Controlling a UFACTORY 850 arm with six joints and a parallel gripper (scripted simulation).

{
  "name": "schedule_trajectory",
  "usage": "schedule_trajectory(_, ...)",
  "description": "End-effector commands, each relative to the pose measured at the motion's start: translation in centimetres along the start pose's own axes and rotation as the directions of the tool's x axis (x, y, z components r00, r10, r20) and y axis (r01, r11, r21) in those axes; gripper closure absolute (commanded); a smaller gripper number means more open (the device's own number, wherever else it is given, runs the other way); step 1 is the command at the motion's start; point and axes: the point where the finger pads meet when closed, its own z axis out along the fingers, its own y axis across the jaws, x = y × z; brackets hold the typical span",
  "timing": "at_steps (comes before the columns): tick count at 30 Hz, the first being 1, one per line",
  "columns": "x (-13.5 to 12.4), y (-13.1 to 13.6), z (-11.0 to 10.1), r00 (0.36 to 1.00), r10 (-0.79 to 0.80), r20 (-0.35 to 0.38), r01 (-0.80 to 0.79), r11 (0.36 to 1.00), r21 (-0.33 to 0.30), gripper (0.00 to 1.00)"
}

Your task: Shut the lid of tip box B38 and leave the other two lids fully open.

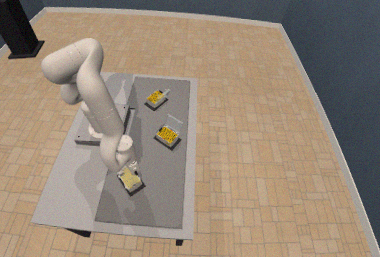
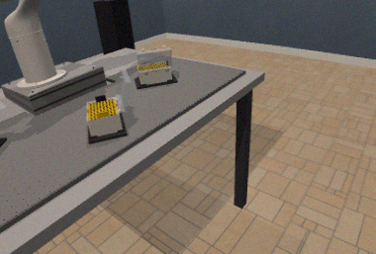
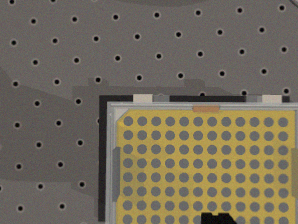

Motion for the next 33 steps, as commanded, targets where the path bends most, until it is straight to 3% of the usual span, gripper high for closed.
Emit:
schedule_trajectory(1, 0.00, -0.08, -0.03, 1.000, 0.000, 0.000, 0.000, 1.000, 0.002, 1.00)
schedule_trajectory(33, 0.00, -0.08, 0.25, 1.000, 0.000, 0.000, 0.000, 1.000, 0.002, 1.00)
